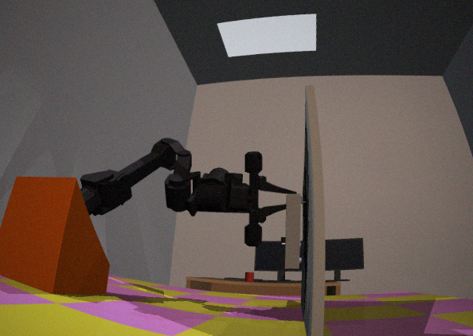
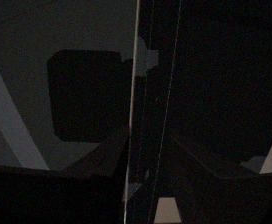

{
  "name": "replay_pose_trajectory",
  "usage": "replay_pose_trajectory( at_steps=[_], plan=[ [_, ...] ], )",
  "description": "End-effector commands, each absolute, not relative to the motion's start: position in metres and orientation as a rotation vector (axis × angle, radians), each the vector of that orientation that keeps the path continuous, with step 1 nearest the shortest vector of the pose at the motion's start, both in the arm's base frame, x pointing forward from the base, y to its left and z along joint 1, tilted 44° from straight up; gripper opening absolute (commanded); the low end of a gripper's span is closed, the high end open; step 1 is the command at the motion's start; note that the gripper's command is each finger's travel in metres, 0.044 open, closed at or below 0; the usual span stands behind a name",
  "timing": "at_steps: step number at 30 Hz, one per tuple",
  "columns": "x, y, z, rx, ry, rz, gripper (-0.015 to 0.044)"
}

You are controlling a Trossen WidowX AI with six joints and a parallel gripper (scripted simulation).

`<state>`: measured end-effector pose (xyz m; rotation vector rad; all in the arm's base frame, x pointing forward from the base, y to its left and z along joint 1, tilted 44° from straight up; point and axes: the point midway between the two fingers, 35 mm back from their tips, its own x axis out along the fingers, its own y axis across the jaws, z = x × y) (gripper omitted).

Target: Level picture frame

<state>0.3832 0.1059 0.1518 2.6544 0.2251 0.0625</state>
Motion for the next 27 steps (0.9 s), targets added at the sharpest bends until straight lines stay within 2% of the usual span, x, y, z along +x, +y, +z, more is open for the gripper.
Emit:
replay_pose_trajectory(
  at_steps=[1, 27],
  plan=[
    [0.3839, 0.1046, 0.1537, 2.653, 0.214, 0.070, 0.0000],
    [0.3840, 0.1042, 0.1516, 2.653, 0.214, 0.070, 0.0000]
  ],
)
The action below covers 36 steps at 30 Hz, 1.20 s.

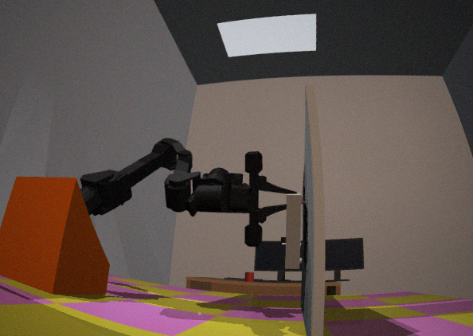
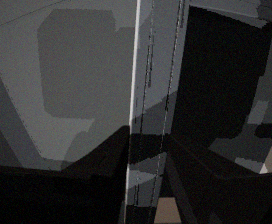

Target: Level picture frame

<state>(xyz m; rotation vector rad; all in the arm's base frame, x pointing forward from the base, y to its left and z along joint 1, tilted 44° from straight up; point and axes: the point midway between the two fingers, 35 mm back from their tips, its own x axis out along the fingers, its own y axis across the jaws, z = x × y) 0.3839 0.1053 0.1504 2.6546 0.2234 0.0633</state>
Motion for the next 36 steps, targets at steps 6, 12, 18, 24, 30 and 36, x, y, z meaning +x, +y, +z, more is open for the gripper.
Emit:
replay_pose_trajectory(
  at_steps=[6, 12, 18, 24, 30, 36],
  plan=[
    [0.3838, 0.1057, 0.1506, 2.654, 0.214, 0.070, 0.0000],
    [0.3835, 0.1073, 0.1495, 2.654, 0.214, 0.070, 0.0000],
    [0.3833, 0.1091, 0.1492, 2.655, 0.230, 0.070, 0.0000],
    [0.3832, 0.1092, 0.1491, 2.654, 0.230, 0.070, 0.0000],
    [0.3832, 0.1096, 0.1487, 2.650, 0.229, 0.070, 0.0000],
    [0.3831, 0.1098, 0.1487, 2.595, 0.224, 0.074, 0.0000]
  ],
)
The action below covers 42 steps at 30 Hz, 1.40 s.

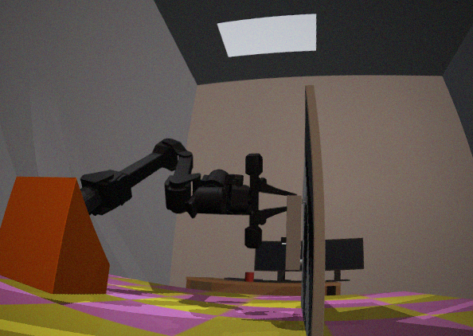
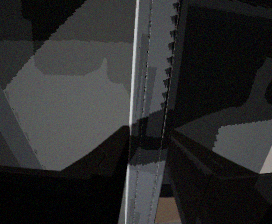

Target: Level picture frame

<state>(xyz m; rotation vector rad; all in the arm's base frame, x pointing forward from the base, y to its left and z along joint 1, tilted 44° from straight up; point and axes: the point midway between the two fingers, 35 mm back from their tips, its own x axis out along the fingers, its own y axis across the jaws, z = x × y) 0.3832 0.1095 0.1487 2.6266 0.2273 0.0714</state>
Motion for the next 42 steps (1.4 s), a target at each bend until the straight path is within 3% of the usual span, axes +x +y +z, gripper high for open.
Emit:
replay_pose_trajectory(
  at_steps=[1, 42],
  plan=[
    [0.3831, 0.1100, 0.1486, 2.582, 0.222, 0.075, 0.0000],
    [0.3825, 0.1122, 0.1478, 2.369, 0.202, 0.091, 0.0000]
  ],
)
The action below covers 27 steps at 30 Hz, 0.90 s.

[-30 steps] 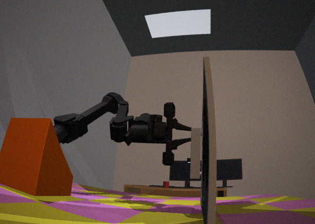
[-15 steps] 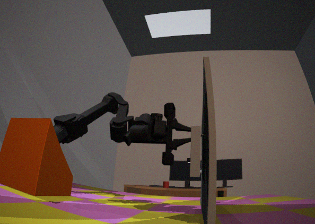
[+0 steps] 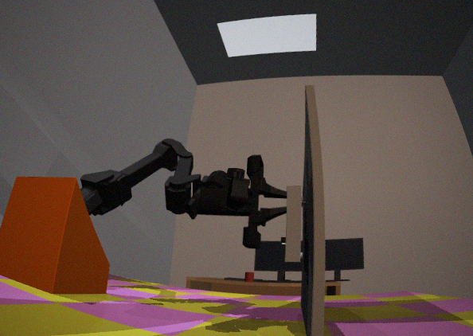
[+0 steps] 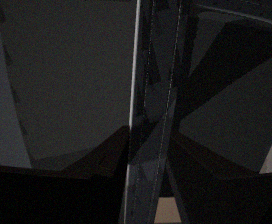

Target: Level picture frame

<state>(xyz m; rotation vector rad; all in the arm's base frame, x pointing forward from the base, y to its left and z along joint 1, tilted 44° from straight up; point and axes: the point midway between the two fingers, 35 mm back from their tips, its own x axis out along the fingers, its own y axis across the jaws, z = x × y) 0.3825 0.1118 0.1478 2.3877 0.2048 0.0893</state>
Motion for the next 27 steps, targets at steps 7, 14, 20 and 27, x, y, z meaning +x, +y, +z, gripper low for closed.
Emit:
replay_pose_trajectory(
  at_steps=[7, 14, 20, 27],
  plan=[
    [0.382, 0.113, 0.148, 2.337, 0.200, 0.093, 0.0000],
    [0.382, 0.112, 0.147, 2.337, 0.200, 0.092, 0.0105],
    [0.382, 0.112, 0.147, 2.337, 0.200, 0.092, 0.0260],
    [0.351, 0.110, 0.150, 2.435, 0.206, 0.083, 0.0260]
  ],
)
